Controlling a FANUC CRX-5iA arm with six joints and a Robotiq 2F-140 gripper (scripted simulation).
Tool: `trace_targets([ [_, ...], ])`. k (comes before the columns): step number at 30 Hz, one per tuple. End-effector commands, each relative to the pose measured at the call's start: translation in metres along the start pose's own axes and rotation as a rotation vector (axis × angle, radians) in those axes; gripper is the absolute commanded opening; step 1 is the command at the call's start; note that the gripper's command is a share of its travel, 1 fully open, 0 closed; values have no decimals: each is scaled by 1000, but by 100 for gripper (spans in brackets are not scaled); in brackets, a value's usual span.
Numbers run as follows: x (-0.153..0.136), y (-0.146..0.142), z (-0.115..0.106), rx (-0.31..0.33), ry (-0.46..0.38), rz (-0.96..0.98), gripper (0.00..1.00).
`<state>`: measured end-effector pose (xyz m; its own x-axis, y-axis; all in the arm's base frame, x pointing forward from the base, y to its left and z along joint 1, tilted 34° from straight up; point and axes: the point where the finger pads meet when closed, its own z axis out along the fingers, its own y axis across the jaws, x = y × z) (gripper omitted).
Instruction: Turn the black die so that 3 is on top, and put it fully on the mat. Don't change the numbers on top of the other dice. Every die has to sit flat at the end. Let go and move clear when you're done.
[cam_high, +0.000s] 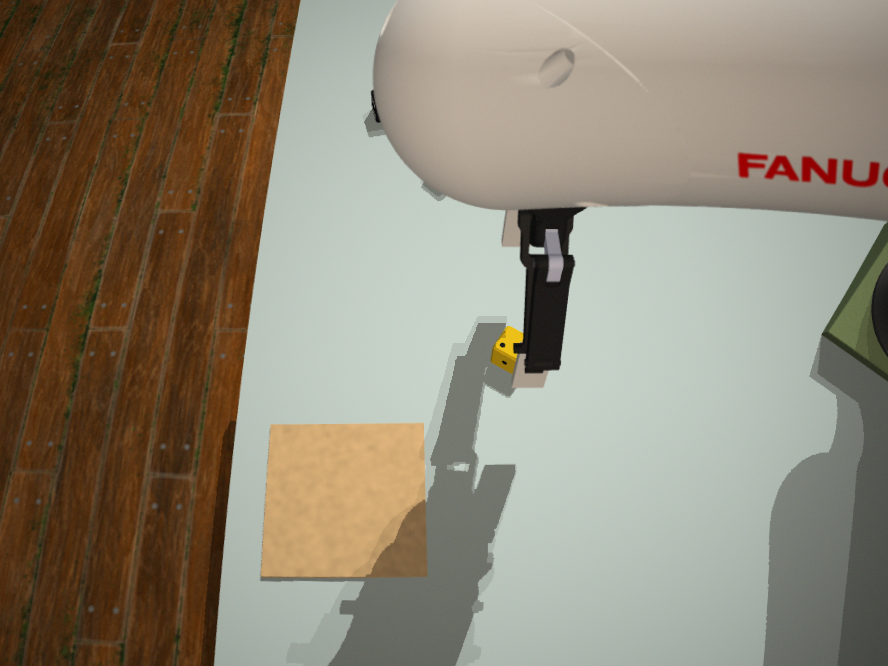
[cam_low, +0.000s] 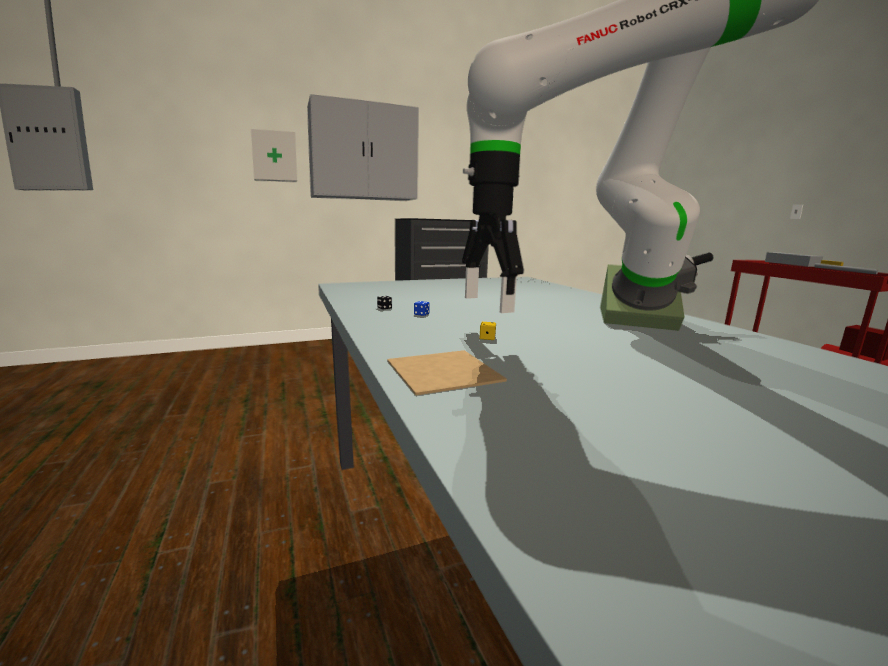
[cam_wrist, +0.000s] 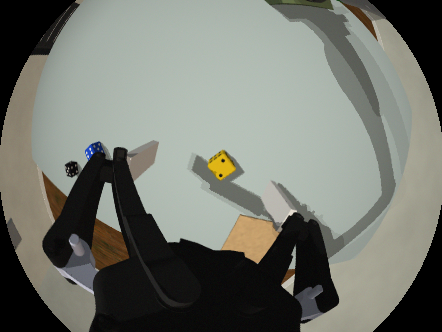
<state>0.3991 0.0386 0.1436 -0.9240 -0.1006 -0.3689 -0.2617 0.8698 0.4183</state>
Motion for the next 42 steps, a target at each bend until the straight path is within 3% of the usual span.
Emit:
trace_targets([
  [1,0,0,0,0,0,0,100],
  [8,0,0,-2,0,0,0,100],
  [16,0,0,-24,0,0,0,100],
  [27,0,0,-83,0,0,0,100],
  [42,-4,-4,-87,1,0,24,100],
])
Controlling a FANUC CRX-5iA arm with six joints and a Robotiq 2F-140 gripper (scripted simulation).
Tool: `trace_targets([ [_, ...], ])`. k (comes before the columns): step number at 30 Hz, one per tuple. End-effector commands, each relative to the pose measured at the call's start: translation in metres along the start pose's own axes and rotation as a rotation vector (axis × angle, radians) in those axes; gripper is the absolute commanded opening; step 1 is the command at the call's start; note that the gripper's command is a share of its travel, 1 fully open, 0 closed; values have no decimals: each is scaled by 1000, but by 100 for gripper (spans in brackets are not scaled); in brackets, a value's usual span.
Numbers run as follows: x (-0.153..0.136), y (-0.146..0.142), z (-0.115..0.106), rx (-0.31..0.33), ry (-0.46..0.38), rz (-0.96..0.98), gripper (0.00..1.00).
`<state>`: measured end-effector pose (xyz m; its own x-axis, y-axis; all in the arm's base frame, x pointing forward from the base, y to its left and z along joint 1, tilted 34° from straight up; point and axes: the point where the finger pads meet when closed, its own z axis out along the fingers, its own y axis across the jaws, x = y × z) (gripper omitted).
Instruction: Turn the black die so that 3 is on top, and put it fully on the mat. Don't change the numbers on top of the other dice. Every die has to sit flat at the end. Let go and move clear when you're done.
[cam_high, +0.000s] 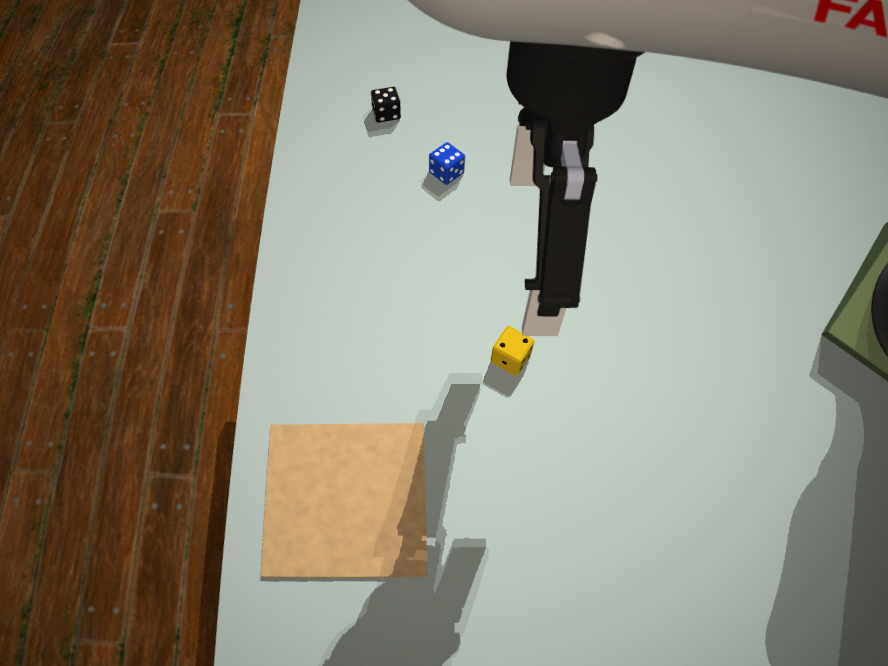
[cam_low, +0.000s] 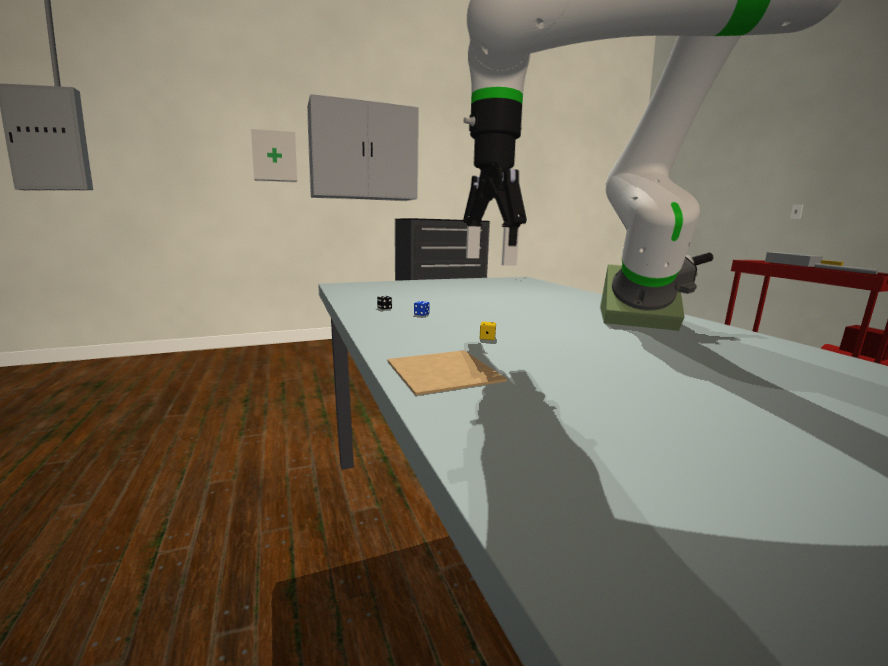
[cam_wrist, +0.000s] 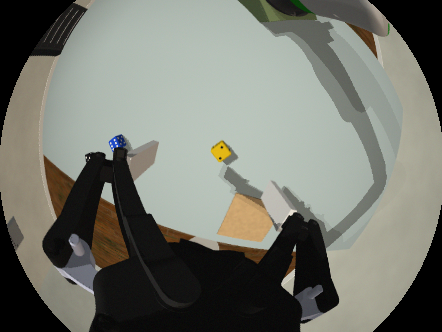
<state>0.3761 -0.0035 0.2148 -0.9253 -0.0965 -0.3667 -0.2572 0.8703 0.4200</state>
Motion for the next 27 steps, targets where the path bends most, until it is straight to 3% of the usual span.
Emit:
trace_targets([
  [1,-9,-8,-2,1,0,48,100],
  [4,-37,-36,-8,4,2,213,100],
  [9,-52,-53,-10,6,3,304,100],
  [10,-65,-71,-11,7,3,392,100],
  [21,-104,-147,-12,9,3,715,100],
  [23,-113,-172,-11,9,2,813,100],
  [26,-114,-175,-11,8,2,822,100],
  [27,-121,-202,-9,8,2,924,100],
])
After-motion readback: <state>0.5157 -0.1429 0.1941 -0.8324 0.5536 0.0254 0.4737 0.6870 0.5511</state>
